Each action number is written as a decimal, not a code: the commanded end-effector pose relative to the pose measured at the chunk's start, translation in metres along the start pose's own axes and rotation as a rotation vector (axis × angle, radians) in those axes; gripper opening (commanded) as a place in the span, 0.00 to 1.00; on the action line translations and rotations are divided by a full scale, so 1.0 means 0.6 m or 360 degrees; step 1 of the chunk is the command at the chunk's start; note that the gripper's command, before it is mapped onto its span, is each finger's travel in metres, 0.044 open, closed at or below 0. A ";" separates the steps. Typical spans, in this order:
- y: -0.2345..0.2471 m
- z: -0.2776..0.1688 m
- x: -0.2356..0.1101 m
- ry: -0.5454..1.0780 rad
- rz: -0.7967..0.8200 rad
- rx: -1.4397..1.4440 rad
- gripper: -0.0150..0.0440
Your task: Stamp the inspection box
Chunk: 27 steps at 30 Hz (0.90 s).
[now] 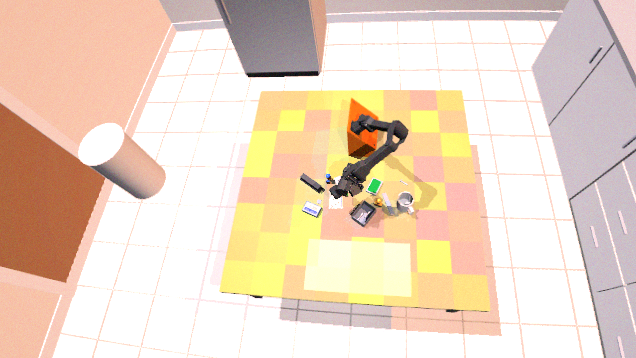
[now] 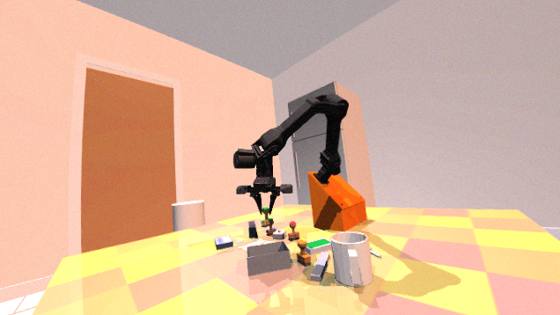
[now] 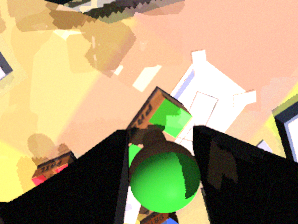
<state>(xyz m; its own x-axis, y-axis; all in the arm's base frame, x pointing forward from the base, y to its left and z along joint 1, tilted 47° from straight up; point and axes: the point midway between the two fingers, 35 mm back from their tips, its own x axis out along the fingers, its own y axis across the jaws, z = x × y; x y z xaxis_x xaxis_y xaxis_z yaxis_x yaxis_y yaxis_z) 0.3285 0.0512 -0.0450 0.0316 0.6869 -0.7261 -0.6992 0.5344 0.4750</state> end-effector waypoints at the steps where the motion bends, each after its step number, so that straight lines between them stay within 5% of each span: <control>1: -0.034 -0.021 0.005 -0.0015 0.0008 -0.0156 0.25; 27: -0.086 -0.058 0.026 -0.0043 0.0004 -0.0403 0.25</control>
<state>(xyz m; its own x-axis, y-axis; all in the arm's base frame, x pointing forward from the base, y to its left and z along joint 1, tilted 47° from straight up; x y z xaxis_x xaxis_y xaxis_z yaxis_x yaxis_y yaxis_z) 0.3406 0.0137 -0.0956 0.0496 0.6999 -0.7125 -0.8564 0.3968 0.3302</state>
